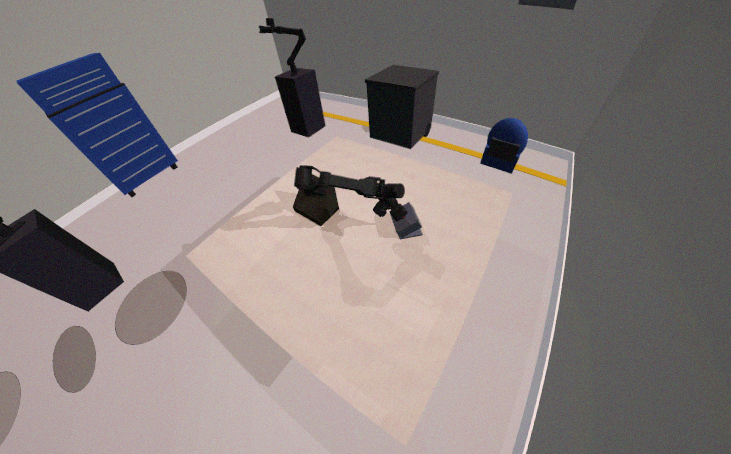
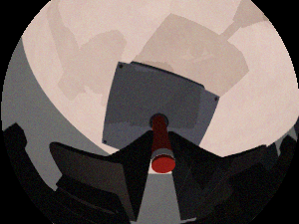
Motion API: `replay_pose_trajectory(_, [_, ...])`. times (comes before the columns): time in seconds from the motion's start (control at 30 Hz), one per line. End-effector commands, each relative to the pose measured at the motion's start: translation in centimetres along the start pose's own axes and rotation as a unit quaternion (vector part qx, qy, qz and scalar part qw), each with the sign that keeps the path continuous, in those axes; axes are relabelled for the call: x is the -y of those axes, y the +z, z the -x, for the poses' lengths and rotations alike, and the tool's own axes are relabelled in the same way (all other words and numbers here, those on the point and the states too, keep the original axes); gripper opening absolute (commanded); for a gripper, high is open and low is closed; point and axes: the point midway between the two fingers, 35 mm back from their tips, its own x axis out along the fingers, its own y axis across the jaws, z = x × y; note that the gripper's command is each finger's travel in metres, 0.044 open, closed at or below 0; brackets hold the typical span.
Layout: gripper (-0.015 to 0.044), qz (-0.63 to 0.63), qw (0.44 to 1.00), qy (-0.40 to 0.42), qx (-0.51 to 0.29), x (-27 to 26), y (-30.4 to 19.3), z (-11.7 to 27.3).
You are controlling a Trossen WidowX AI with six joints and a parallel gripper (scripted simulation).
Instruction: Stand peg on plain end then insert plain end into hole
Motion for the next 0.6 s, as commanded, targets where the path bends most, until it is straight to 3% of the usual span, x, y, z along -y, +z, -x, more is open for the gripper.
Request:
replay_pose_trajectory(0.0, [0.0,0.001,1.0,0.0,-0.003,0.0,-0.1,-0.3])
replay_pose_trajectory(0.57, [0.0,0.001,1.0,0.0,-0.003,0.0,-0.2,-1.4])
